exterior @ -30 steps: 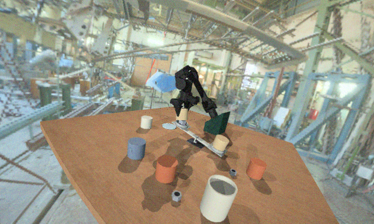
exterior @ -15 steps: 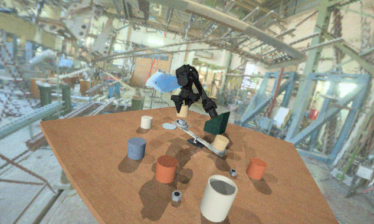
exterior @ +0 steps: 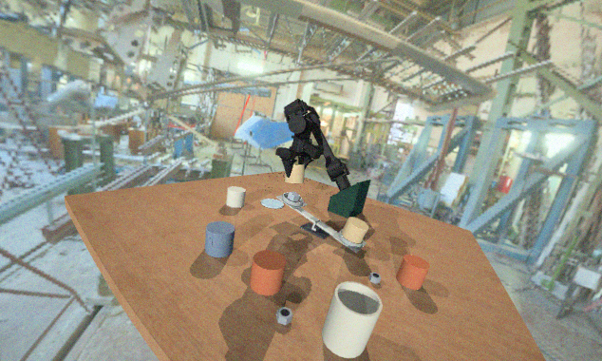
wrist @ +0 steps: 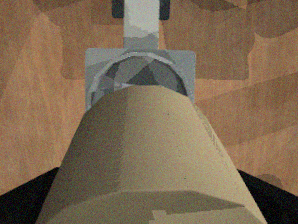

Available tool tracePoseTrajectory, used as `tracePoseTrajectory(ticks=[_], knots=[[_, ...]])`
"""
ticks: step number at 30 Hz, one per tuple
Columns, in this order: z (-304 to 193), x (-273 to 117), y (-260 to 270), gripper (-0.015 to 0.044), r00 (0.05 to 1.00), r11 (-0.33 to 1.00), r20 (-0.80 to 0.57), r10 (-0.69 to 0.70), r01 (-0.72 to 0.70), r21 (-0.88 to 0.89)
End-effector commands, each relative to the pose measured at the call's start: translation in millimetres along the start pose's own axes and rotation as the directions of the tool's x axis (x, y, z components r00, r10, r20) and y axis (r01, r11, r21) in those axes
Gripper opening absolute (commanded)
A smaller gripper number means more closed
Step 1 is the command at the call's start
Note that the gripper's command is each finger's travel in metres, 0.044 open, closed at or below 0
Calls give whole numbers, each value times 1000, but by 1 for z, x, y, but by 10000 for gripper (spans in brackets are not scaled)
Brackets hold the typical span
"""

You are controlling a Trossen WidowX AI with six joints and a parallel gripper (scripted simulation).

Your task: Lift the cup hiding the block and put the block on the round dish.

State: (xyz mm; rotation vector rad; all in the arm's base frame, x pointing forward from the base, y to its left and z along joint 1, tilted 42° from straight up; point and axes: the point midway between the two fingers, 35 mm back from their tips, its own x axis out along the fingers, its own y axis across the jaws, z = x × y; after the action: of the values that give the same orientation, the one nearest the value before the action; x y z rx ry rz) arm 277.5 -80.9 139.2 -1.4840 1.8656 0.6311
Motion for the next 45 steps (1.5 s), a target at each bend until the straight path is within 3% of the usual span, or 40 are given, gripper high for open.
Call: tracePoseTrajectory(ticks=[1, 45], knots=[[0, -7, 1, 0, 1000, 1000, 5, -2, 2, 3], [-1, -7, 1, 0, 1000, 1000, -2, 0, 0, 0]])
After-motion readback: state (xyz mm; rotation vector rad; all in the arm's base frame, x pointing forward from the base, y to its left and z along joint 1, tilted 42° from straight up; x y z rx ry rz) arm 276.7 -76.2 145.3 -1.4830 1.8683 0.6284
